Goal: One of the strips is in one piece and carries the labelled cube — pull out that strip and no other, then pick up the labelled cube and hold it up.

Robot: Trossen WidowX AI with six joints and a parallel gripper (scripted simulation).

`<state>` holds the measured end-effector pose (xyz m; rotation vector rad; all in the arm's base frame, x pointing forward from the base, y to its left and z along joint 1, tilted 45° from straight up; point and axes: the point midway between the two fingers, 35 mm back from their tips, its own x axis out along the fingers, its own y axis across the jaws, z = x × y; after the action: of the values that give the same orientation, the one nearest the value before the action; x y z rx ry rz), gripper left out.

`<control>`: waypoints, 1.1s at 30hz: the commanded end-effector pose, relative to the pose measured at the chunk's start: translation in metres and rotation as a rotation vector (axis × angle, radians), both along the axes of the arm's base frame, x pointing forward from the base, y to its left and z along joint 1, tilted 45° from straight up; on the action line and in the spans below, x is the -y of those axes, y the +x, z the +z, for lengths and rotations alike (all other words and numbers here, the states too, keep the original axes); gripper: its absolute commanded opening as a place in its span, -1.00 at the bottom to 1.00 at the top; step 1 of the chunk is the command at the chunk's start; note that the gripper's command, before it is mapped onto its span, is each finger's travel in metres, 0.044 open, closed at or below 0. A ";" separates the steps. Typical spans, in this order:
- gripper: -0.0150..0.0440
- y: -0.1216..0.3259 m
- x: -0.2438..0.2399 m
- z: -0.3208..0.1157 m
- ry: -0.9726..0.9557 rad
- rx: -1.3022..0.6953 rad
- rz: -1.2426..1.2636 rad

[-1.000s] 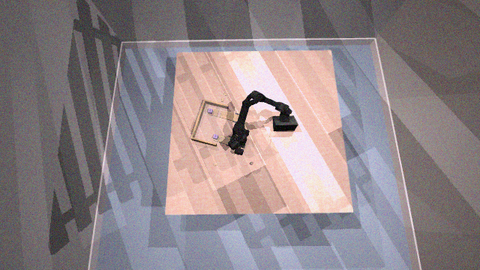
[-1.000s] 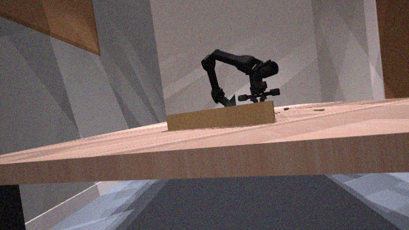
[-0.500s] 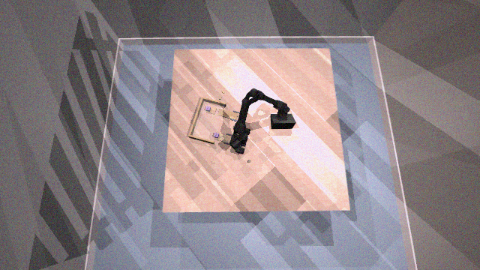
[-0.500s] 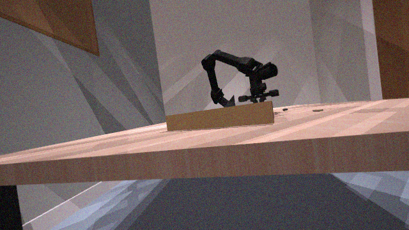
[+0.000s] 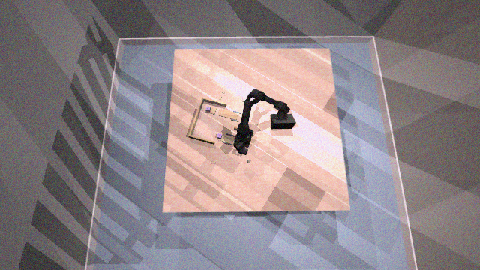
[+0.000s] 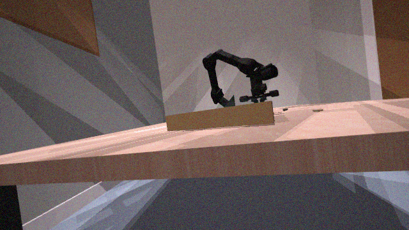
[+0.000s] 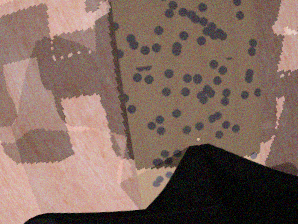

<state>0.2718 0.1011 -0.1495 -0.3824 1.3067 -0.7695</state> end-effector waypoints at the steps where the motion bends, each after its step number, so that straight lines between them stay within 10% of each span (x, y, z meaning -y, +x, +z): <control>1: -0.49 -0.013 0.005 -0.005 -0.005 -0.025 -0.016; 24: -0.49 -0.023 -0.034 0.024 -0.003 -0.026 -0.016; 33: 0.31 0.015 -0.030 0.035 -0.002 0.003 -0.044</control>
<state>0.2775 0.1314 -0.1177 -0.3520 1.3189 -0.8087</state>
